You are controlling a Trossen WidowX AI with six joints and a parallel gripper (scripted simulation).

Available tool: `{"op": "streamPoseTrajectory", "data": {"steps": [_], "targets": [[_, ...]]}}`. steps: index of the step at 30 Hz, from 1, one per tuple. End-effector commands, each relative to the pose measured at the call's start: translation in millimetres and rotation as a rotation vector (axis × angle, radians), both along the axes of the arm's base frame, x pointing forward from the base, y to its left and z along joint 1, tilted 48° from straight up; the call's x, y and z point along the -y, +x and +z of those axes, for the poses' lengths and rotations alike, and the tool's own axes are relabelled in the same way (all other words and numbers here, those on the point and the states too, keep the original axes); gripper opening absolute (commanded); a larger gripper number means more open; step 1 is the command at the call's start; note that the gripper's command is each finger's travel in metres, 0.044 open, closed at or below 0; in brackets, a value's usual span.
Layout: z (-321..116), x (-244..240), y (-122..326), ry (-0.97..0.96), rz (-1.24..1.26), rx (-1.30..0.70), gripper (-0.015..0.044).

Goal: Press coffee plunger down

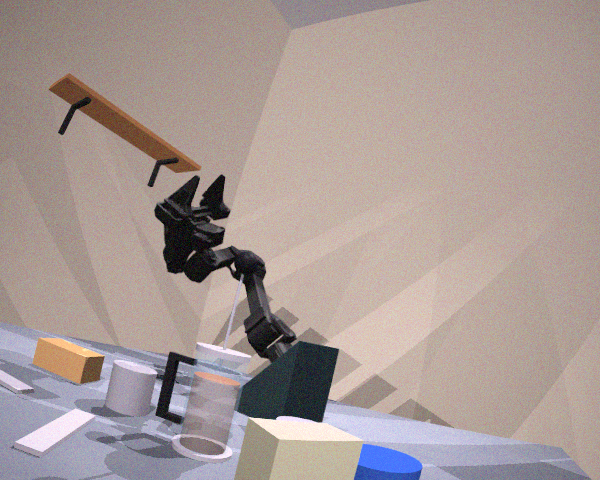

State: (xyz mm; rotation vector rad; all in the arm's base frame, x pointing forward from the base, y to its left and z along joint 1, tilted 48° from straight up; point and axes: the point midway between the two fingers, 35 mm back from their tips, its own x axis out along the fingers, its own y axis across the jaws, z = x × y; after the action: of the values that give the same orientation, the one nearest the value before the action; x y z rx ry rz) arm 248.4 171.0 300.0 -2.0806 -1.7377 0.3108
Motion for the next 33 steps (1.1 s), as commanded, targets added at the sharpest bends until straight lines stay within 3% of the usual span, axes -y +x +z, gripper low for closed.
{"op": "streamPoseTrajectory", "data": {"steps": [1, 4, 11, 15, 25, 33], "targets": [[0, -1, 2, 0.006, -0.006, -0.024, 0.0426], [-5, -13, 19, 0.058, -0.056, -0.245, 0.044], [-64, -71, 70, 0.245, -0.36, -1.166, 0.044], [-90, -84, 76, 0.307, -0.502, -1.393, 0.044], [-156, -104, 68, 0.546, -0.971, -1.78, 0.044], [-192, -103, 38, 0.919, -1.37, -1.76, 0.044]]}}
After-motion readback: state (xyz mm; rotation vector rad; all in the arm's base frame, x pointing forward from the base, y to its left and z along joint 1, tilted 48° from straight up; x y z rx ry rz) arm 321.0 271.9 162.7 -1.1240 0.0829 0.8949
